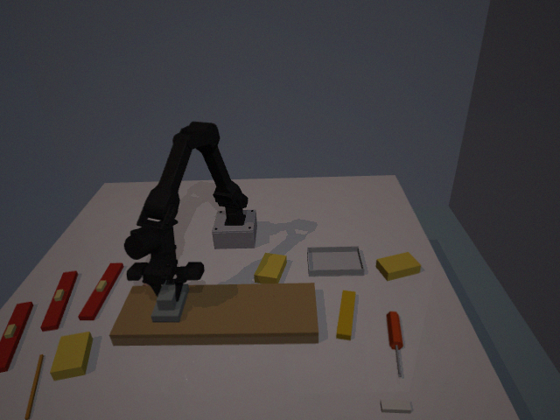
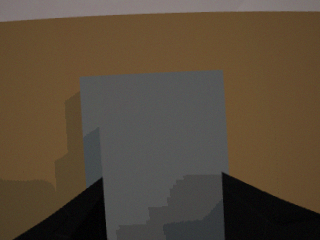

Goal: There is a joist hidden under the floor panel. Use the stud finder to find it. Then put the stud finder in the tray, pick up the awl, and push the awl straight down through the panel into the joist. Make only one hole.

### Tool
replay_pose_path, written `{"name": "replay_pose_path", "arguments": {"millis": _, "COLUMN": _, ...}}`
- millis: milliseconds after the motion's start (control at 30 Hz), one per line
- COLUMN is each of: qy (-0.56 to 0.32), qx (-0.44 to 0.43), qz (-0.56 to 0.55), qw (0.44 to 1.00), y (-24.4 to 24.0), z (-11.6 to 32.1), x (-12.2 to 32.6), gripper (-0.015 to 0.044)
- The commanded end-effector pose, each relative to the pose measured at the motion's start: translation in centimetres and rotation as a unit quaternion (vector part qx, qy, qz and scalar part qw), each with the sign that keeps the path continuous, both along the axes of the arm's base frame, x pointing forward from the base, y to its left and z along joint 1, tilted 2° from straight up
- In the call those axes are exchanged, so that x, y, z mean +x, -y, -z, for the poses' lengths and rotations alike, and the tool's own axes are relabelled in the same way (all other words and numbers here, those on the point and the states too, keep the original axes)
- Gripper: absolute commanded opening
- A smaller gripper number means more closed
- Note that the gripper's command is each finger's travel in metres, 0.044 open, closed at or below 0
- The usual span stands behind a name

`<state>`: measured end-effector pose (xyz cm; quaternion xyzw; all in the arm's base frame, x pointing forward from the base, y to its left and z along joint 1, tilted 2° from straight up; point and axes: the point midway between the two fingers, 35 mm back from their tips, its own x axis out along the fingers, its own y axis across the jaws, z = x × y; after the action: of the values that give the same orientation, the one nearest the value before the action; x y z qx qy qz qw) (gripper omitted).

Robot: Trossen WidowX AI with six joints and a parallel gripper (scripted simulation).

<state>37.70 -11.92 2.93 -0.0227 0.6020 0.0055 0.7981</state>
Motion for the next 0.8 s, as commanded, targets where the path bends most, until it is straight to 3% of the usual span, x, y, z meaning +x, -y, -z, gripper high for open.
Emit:
{"name": "replay_pose_path", "arguments": {"millis": 0, "qy": 0.0, "qx": 0.005, "qz": -0.003, "qw": 1.0, "y": -1.5, "z": 0.1, "x": -0.1, "gripper": 0.0}}
{"name": "replay_pose_path", "arguments": {"millis": 767, "qy": 0.0, "qx": 0.007, "qz": -0.003, "qw": 1.0, "y": -7.7, "z": 0.2, "x": -0.3, "gripper": 0.0}}
